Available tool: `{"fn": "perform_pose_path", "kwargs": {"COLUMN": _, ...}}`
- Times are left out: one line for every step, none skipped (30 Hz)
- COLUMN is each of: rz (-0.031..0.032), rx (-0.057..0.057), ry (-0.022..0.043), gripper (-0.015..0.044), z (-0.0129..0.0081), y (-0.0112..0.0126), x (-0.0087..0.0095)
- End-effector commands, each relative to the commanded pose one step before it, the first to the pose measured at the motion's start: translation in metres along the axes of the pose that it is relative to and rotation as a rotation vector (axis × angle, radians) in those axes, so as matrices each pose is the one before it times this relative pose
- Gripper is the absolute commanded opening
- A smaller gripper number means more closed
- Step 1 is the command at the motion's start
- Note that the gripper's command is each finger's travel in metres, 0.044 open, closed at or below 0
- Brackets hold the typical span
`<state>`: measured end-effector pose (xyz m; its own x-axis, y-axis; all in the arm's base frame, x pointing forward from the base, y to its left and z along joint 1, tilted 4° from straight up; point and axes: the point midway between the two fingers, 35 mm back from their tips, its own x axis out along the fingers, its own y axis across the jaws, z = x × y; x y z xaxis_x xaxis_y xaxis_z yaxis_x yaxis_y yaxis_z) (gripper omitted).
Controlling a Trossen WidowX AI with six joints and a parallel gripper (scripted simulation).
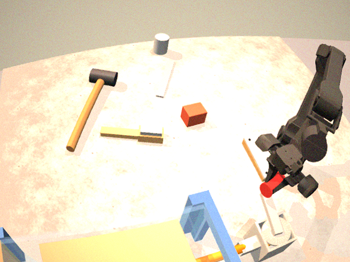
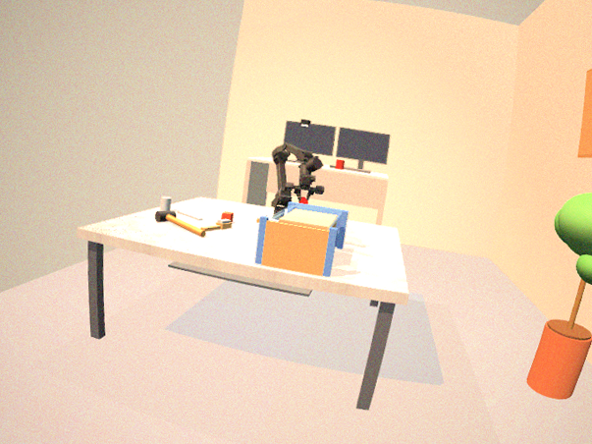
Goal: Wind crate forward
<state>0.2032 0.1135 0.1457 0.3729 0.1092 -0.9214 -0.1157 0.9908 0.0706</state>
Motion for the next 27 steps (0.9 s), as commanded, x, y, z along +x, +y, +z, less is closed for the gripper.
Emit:
{"fn": "perform_pose_path", "kwargs": {"rz": -0.01393, "rx": 0.0043, "ry": -0.00323, "gripper": 0.0000, "z": 0.00935, "y": -0.00329, "x": 0.00752}}
{"fn": "perform_pose_path", "kwargs": {"rz": -0.00003, "rx": 0.0000, "ry": -0.00010, "gripper": 0.0000, "z": 0.00106, "y": -0.00032, "x": 0.00049}}
{"fn": "perform_pose_path", "kwargs": {"rz": -0.00005, "rx": 0.0000, "ry": -0.00015, "gripper": 0.0000, "z": 0.00175, "y": -0.00044, "x": 0.00080}}
{"fn": "perform_pose_path", "kwargs": {"rz": -0.00003, "rx": 0.0000, "ry": -0.00010, "gripper": 0.0000, "z": 0.00107, "y": -0.00028, "x": 0.00049}}
{"fn": "perform_pose_path", "kwargs": {"rz": -0.00004, "rx": 0.0000, "ry": -0.00015, "gripper": 0.0000, "z": 0.00177, "y": -0.00038, "x": 0.00081}}
{"fn": "perform_pose_path", "kwargs": {"rz": -0.00003, "rx": 0.0000, "ry": -0.00010, "gripper": 0.0000, "z": 0.00108, "y": -0.00024, "x": 0.00050}}
{"fn": "perform_pose_path", "kwargs": {"rz": -0.00004, "rx": 0.0000, "ry": -0.00015, "gripper": 0.0000, "z": 0.00178, "y": -0.00032, "x": 0.00081}}
{"fn": "perform_pose_path", "kwargs": {"rz": -0.00002, "rx": 0.0000, "ry": -0.00010, "gripper": 0.0000, "z": 0.00108, "y": -0.00020, "x": 0.00050}}
{"fn": "perform_pose_path", "kwargs": {"rz": -0.00003, "rx": 0.0000, "ry": -0.00015, "gripper": 0.0000, "z": 0.00179, "y": -0.00026, "x": 0.00082}}
{"fn": "perform_pose_path", "kwargs": {"rz": -0.00002, "rx": 0.0000, "ry": -0.00010, "gripper": 0.0000, "z": 0.00108, "y": -0.00016, "x": 0.00050}}
{"fn": "perform_pose_path", "kwargs": {"rz": -0.00003, "rx": 0.0000, "ry": -0.00015, "gripper": 0.0000, "z": 0.00180, "y": -0.00020, "x": 0.00082}}
{"fn": "perform_pose_path", "kwargs": {"rz": -0.00002, "rx": 0.0000, "ry": -0.00009, "gripper": 0.0000, "z": 0.00108, "y": -0.00013, "x": 0.00050}}
{"fn": "perform_pose_path", "kwargs": {"rz": -0.00002, "rx": 0.0000, "ry": -0.00015, "gripper": 0.0000, "z": 0.00181, "y": -0.00013, "x": 0.00082}}
{"fn": "perform_pose_path", "kwargs": {"rz": -0.00001, "rx": 0.0000, "ry": -0.00009, "gripper": 0.0000, "z": 0.00108, "y": -0.00009, "x": 0.00050}}
{"fn": "perform_pose_path", "kwargs": {"rz": -0.00001, "rx": 0.0000, "ry": -0.00015, "gripper": 0.0000, "z": 0.00181, "y": -0.00007, "x": 0.00082}}
{"fn": "perform_pose_path", "kwargs": {"rz": -0.00001, "rx": 0.0000, "ry": -0.00009, "gripper": 0.0000, "z": 0.00109, "y": -0.00005, "x": 0.00050}}
{"fn": "perform_pose_path", "kwargs": {"rz": -0.00001, "rx": 0.0000, "ry": -0.00015, "gripper": 0.0000, "z": 0.00181, "y": -0.00001, "x": 0.00082}}
{"fn": "perform_pose_path", "kwargs": {"rz": -0.00001, "rx": 0.0000, "ry": -0.00009, "gripper": 0.0000, "z": 0.00108, "y": -0.00001, "x": 0.00050}}
{"fn": "perform_pose_path", "kwargs": {"rz": 0.00000, "rx": 0.0000, "ry": -0.00015, "gripper": 0.0000, "z": 0.00181, "y": 0.00006, "x": 0.00082}}
{"fn": "perform_pose_path", "kwargs": {"rz": 0.00000, "rx": 0.0000, "ry": -0.00009, "gripper": 0.0000, "z": 0.00108, "y": 0.00003, "x": 0.00050}}
{"fn": "perform_pose_path", "kwargs": {"rz": 0.00000, "rx": 0.0000, "ry": -0.00015, "gripper": 0.0000, "z": 0.00181, "y": 0.00012, "x": 0.00082}}
{"fn": "perform_pose_path", "kwargs": {"rz": 0.00000, "rx": 0.0000, "ry": -0.00009, "gripper": 0.0000, "z": 0.00108, "y": 0.00007, "x": 0.00050}}
{"fn": "perform_pose_path", "kwargs": {"rz": 0.00001, "rx": 0.0000, "ry": -0.00015, "gripper": 0.0000, "z": 0.00180, "y": 0.00018, "x": 0.00082}}
{"fn": "perform_pose_path", "kwargs": {"rz": 0.00000, "rx": 0.0000, "ry": -0.00009, "gripper": 0.0000, "z": 0.00108, "y": 0.00011, "x": 0.00050}}
{"fn": "perform_pose_path", "kwargs": {"rz": 0.00001, "rx": 0.0000, "ry": -0.00015, "gripper": 0.0000, "z": 0.00180, "y": 0.00025, "x": 0.00081}}
{"fn": "perform_pose_path", "kwargs": {"rz": 0.00001, "rx": 0.0000, "ry": -0.00009, "gripper": 0.0000, "z": 0.00107, "y": 0.00014, "x": 0.00049}}
{"fn": "perform_pose_path", "kwargs": {"rz": 0.00002, "rx": 0.0000, "ry": -0.00015, "gripper": 0.0000, "z": 0.00179, "y": 0.00031, "x": 0.00081}}
